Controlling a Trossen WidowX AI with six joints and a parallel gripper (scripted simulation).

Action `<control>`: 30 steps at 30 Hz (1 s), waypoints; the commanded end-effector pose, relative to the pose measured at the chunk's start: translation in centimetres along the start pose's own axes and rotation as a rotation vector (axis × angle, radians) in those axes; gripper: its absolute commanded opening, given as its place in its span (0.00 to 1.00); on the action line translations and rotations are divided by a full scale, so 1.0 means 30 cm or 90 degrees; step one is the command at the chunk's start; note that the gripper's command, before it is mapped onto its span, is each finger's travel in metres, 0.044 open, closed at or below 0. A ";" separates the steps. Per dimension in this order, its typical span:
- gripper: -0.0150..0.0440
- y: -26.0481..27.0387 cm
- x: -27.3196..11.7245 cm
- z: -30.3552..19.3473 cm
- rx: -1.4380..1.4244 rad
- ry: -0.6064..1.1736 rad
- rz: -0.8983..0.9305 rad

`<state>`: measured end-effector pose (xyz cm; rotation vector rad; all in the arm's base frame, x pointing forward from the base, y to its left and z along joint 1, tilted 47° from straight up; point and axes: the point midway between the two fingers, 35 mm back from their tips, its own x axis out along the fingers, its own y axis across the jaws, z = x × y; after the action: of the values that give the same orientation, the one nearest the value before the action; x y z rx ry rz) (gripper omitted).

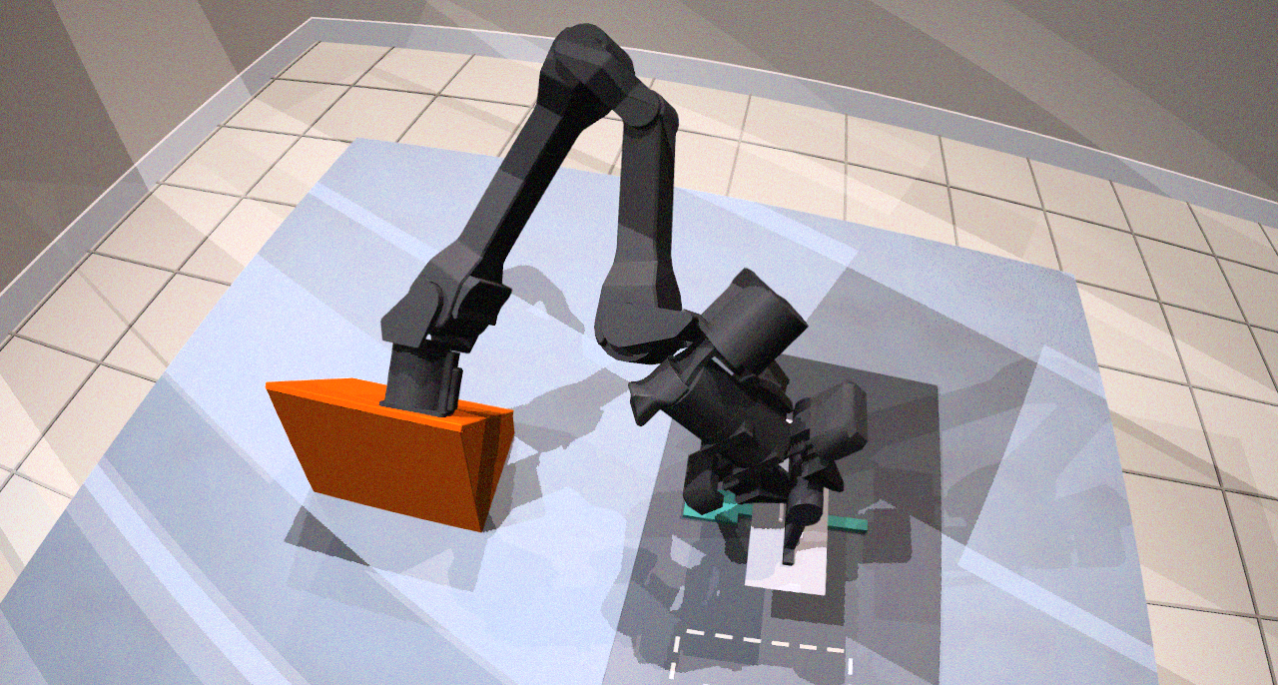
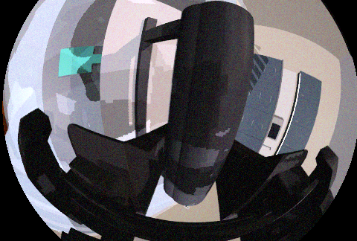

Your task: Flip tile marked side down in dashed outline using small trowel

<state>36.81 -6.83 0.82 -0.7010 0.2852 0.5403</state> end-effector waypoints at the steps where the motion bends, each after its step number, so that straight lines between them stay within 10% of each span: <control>1: 0.25 -0.004 -0.002 -0.002 0.002 0.004 -0.003; 30: 0.25 0.005 0.145 0.089 0.186 0.101 0.076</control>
<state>39.32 -4.18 0.21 -0.5006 0.4822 0.5607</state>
